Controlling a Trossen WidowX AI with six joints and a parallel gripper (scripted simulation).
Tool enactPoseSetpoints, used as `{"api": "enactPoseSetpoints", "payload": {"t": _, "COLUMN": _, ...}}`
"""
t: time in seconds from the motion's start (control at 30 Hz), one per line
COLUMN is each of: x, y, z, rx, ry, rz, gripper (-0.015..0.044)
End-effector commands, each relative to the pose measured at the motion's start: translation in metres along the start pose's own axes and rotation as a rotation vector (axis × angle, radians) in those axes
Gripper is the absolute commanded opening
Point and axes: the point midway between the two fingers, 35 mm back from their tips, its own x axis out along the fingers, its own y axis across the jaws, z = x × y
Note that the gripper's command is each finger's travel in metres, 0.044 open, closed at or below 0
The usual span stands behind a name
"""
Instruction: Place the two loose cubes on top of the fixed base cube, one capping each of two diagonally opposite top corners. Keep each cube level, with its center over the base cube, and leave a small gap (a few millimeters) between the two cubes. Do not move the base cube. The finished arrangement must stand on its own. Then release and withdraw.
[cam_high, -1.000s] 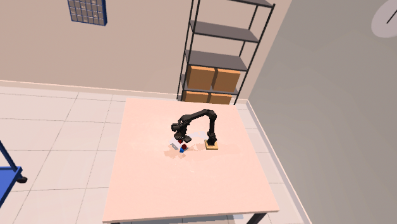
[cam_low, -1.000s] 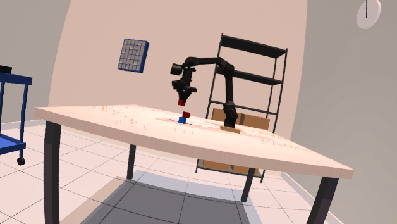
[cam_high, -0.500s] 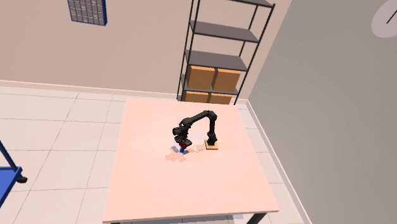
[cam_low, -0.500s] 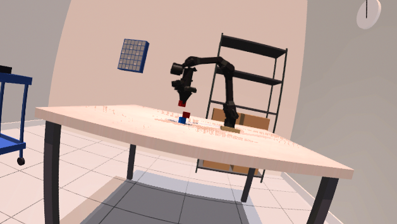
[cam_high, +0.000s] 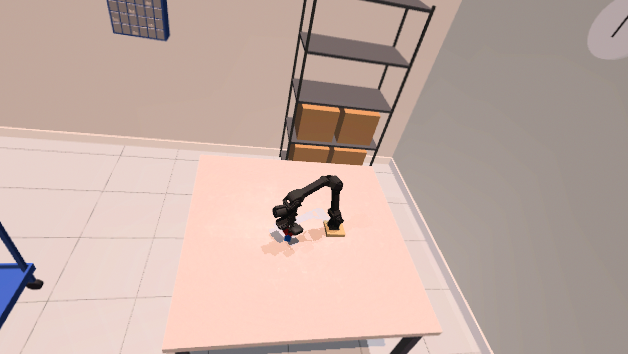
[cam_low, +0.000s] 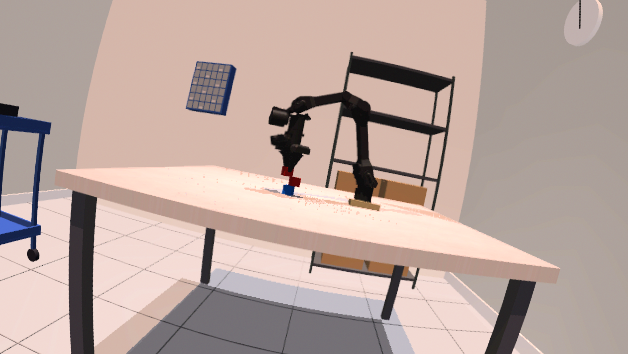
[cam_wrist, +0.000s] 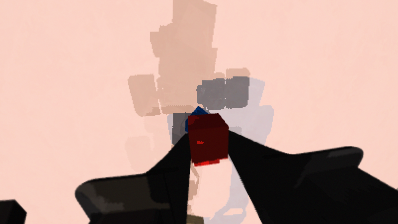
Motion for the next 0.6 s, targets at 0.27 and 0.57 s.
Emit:
{"api": "enactPoseSetpoints", "payload": {"t": 0.27, "x": 0.011, "y": 0.000, "z": 0.001, "rx": 0.001, "ry": -0.001, "rz": 0.001, "gripper": 0.0105}}
{"api": "enactPoseSetpoints", "payload": {"t": 0.57, "x": 0.029, "y": -0.001, "z": 0.002, "rx": 0.008, "ry": 0.000, "rz": 0.003, "gripper": 0.0105}}
